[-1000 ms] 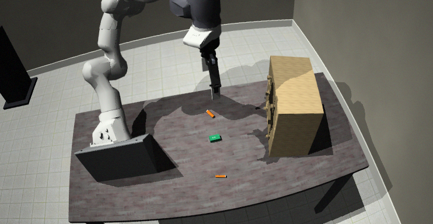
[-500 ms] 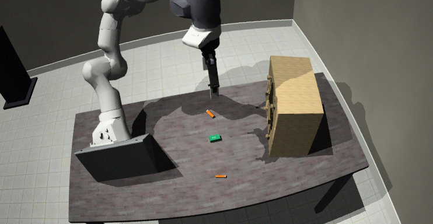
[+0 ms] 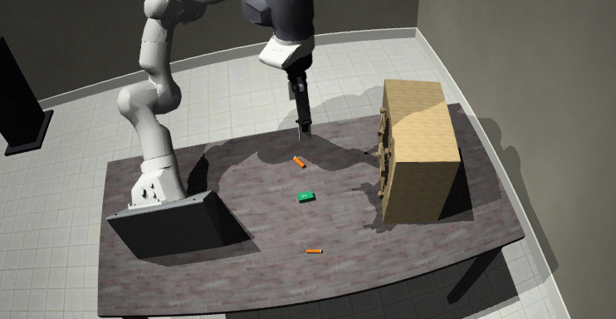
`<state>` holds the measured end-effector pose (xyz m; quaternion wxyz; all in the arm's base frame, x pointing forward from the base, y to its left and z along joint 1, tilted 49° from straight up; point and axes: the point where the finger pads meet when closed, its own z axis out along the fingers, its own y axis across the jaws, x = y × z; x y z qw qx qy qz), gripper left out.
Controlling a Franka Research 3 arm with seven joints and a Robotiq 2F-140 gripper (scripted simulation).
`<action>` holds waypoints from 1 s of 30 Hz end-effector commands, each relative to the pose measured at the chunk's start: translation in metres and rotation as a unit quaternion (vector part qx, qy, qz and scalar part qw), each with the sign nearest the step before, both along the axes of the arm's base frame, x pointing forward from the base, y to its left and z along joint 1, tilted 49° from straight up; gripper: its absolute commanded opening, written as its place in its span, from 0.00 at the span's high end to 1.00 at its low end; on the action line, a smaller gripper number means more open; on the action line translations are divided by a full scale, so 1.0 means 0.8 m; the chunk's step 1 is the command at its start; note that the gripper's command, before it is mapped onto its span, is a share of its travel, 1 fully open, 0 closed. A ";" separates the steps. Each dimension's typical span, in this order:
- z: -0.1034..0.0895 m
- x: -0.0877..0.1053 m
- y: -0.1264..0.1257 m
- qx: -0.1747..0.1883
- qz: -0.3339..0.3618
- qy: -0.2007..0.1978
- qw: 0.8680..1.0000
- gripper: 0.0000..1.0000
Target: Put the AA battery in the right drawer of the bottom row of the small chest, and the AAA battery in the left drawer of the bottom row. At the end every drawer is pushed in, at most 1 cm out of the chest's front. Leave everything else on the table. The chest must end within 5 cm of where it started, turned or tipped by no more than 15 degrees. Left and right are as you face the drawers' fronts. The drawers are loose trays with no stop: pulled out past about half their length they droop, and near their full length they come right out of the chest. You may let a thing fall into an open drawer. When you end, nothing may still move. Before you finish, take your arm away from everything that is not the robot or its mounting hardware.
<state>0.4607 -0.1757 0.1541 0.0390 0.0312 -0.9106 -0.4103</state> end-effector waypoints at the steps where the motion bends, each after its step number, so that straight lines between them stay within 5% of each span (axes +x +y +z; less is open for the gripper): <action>1: 0.001 0.001 0.002 0.002 -0.003 0.003 1.000 0.00; 13: -0.001 0.000 0.001 0.001 0.009 -0.010 1.000 0.00; 18: -0.011 0.000 0.009 0.013 0.081 -0.093 0.992 0.00; 28: -0.018 0.000 0.015 0.022 0.135 -0.154 0.979 0.00; 30: -0.023 0.000 0.019 0.027 0.166 -0.189 0.967 0.00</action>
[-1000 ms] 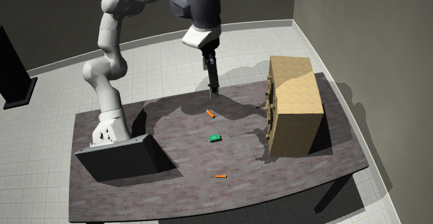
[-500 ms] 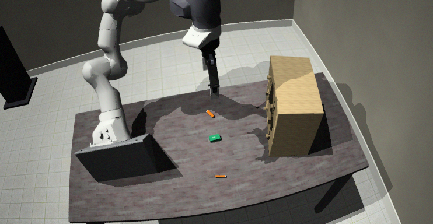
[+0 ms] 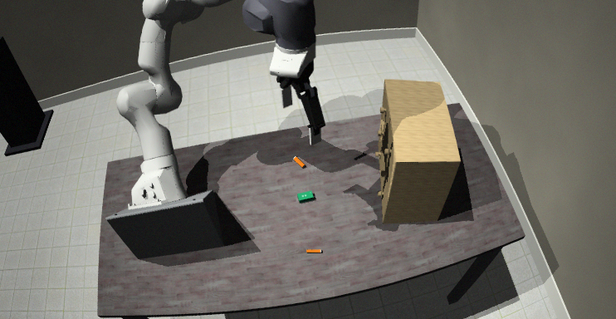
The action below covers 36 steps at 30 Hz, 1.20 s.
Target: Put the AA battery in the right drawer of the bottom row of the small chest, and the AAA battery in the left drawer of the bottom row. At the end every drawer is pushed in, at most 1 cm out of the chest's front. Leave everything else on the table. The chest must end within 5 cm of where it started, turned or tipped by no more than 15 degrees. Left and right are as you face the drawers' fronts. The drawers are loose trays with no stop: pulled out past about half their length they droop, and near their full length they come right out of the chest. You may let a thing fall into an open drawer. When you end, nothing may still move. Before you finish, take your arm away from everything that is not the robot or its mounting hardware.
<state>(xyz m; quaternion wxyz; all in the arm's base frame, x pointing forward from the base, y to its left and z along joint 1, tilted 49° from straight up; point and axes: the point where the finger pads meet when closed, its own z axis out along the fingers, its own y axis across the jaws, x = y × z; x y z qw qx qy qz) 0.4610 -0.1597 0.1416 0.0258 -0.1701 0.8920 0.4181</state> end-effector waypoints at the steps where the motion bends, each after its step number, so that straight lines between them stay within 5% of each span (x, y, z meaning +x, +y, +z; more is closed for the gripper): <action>1: -0.007 0.000 -0.001 0.005 0.066 -0.077 0.995 0.00; 2: -0.007 0.000 -0.001 0.005 0.066 -0.077 0.995 0.00; 3: -0.011 0.000 0.003 0.010 0.101 -0.117 0.988 0.00; 7: -0.011 0.000 0.003 0.010 0.101 -0.117 0.988 0.00; 8: -0.016 0.000 0.008 0.016 0.138 -0.160 0.977 0.00; 14: -0.016 0.000 0.008 0.016 0.138 -0.160 0.977 0.00; 15: -0.021 0.000 0.013 0.022 0.177 -0.206 0.962 0.00; 18: -0.021 0.000 0.013 0.022 0.177 -0.206 0.962 0.00; 19: -0.027 -0.001 0.018 0.028 0.213 -0.248 0.945 0.00; 23: -0.027 -0.001 0.018 0.028 0.218 -0.253 0.942 0.00; 24: -0.032 -0.001 0.024 0.034 0.251 -0.291 0.923 0.00; 25: -0.032 -0.001 0.024 0.035 0.259 -0.301 0.917 0.00; 28: -0.032 -0.001 0.024 0.035 0.259 -0.301 0.917 0.00; 29: -0.037 -0.001 0.030 0.040 0.289 -0.335 0.896 0.00; 34: -0.037 -0.001 0.030 0.041 0.301 -0.349 0.887 0.00; 35: -0.043 -0.002 0.036 0.047 0.331 -0.384 0.861 0.00; 36: -0.043 -0.002 0.036 0.047 0.338 -0.393 0.854 0.00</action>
